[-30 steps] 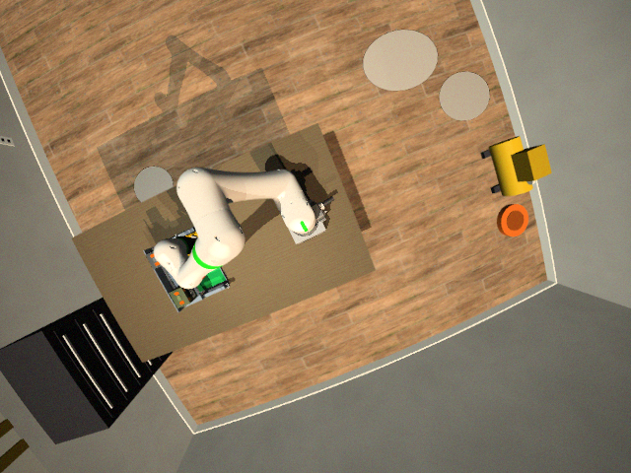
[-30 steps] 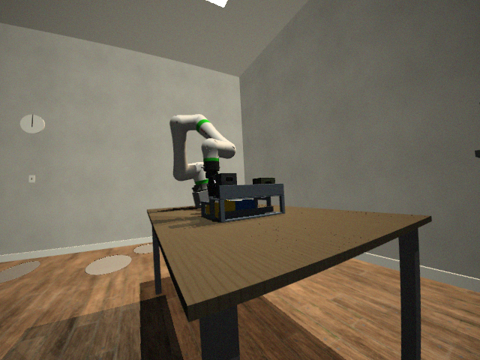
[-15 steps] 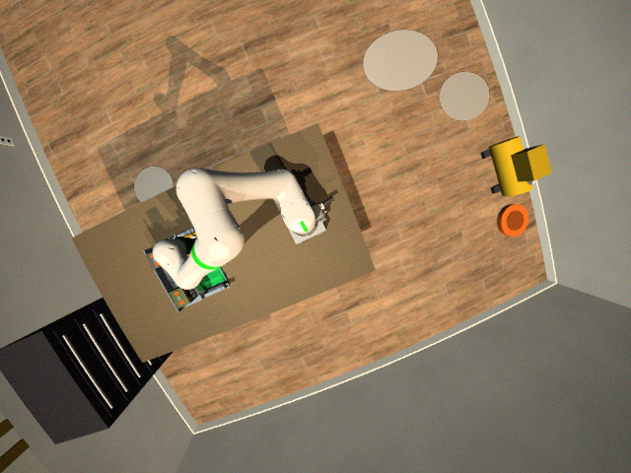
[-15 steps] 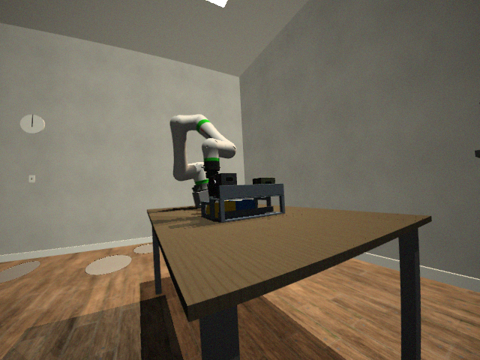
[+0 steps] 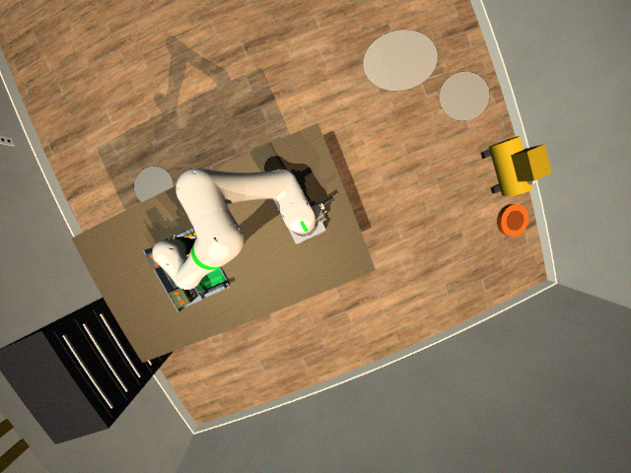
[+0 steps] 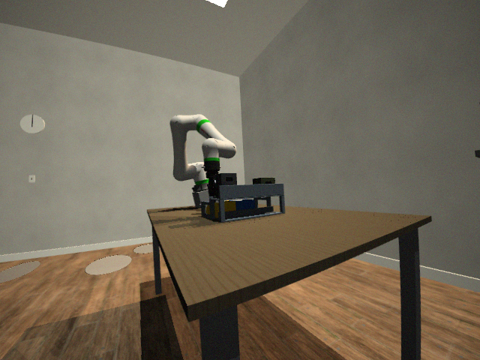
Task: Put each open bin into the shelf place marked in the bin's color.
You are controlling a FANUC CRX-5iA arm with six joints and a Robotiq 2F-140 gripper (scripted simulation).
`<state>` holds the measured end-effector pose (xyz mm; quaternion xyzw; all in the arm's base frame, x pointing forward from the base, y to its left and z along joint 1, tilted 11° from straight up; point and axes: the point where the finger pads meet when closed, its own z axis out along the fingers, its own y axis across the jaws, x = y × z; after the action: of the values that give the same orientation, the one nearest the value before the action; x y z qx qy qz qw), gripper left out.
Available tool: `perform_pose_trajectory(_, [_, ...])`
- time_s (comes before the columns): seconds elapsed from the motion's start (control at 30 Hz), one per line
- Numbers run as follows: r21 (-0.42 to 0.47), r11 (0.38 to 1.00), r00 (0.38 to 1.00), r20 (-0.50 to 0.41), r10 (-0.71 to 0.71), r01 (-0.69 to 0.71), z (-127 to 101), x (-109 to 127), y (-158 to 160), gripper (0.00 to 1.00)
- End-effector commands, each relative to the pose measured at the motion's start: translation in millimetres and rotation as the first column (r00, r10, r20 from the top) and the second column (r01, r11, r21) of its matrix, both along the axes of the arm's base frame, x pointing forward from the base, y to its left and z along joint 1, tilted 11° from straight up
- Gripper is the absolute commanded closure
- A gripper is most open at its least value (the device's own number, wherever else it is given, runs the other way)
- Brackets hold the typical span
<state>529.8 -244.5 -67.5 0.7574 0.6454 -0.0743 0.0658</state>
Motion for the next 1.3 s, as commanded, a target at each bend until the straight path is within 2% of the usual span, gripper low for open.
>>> perform_pose_trajectory(0.0, [0.0,1.0,1.0,0.0,0.0,0.0,0.2,0.4,-0.1,1.0])
perform_pose_trajectory(1.27, [0.0,1.0,1.0,0.001,0.0,0.0,5.3,-4.3,1.8,1.0])
